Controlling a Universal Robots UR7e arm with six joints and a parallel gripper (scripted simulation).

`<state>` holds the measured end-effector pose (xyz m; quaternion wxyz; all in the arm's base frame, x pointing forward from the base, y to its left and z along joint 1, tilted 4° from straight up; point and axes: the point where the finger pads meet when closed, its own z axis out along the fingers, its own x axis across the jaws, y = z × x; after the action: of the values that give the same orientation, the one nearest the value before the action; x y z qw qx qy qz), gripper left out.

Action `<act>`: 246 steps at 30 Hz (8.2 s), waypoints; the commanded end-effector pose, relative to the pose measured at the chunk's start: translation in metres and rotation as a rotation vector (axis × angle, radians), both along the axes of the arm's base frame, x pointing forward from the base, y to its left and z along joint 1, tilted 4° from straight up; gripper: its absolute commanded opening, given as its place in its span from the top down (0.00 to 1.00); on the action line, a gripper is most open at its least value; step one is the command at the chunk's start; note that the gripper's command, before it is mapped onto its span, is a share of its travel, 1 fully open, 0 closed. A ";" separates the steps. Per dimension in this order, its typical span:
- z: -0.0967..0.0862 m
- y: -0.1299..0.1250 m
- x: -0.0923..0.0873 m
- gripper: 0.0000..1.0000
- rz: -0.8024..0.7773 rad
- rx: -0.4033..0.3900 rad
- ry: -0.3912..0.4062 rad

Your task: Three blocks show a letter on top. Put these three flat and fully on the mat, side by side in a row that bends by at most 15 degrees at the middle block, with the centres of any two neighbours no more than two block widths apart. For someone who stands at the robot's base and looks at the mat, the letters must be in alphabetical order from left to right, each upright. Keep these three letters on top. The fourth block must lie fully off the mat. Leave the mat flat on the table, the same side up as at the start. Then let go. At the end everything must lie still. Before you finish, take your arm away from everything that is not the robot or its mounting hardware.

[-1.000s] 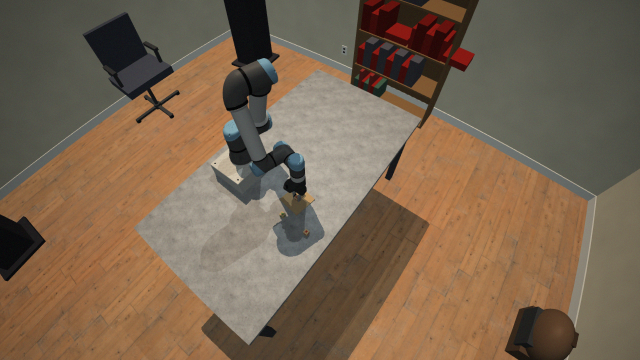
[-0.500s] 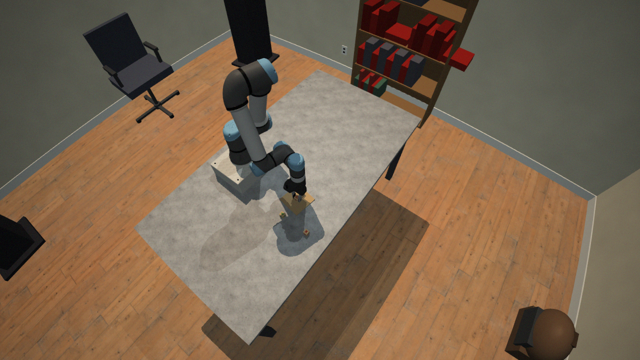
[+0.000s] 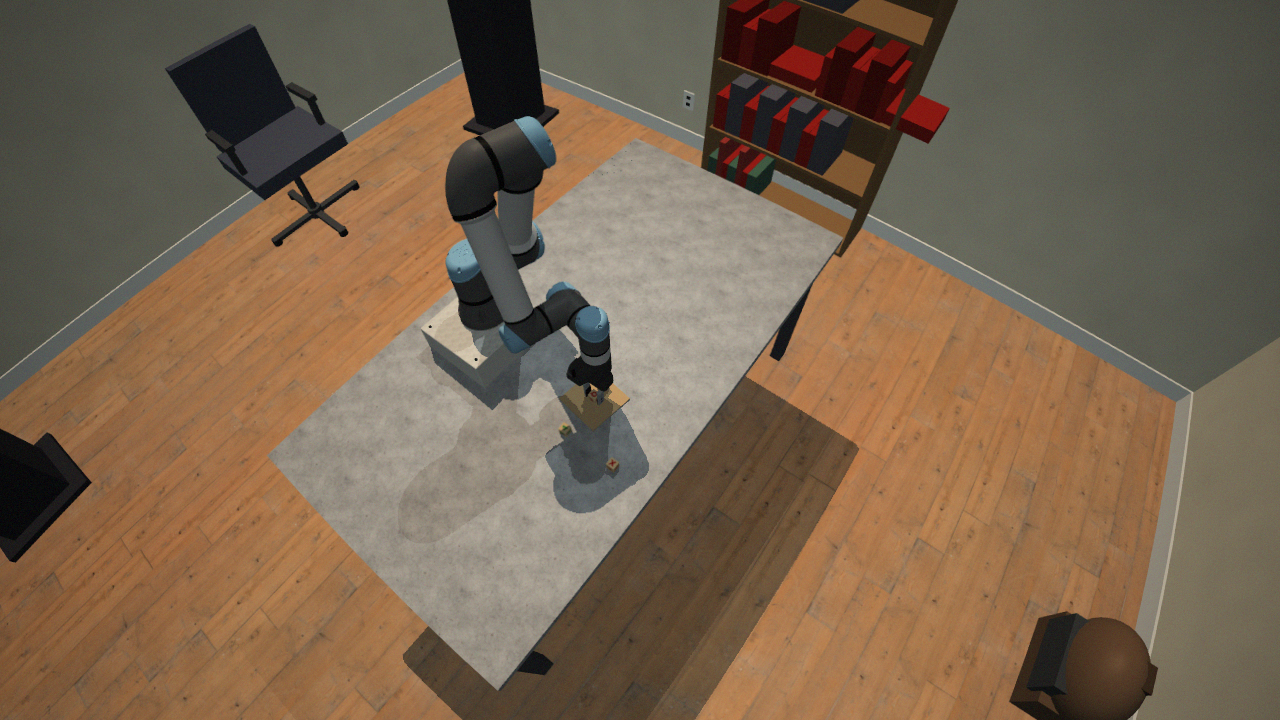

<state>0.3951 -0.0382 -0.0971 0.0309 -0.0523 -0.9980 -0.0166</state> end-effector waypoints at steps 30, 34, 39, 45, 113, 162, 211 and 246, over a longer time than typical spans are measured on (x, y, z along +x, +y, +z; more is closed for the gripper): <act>0.091 -0.004 0.007 0.21 0.000 -0.002 -0.004; 0.091 -0.004 0.006 0.00 0.000 -0.002 -0.003; 0.090 -0.003 0.005 0.00 0.000 0.000 0.001; 0.090 -0.003 0.005 0.00 0.000 0.000 0.000; 0.078 -0.097 0.113 0.00 1.008 0.059 -0.037; 0.065 -0.148 0.154 0.00 1.572 0.093 -0.057; 0.051 -0.146 0.151 0.00 1.572 0.098 -0.056; 0.013 -0.146 0.150 0.00 1.572 0.097 -0.056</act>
<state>0.5462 -0.1832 -0.0811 0.0104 0.6711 -0.7405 -0.0346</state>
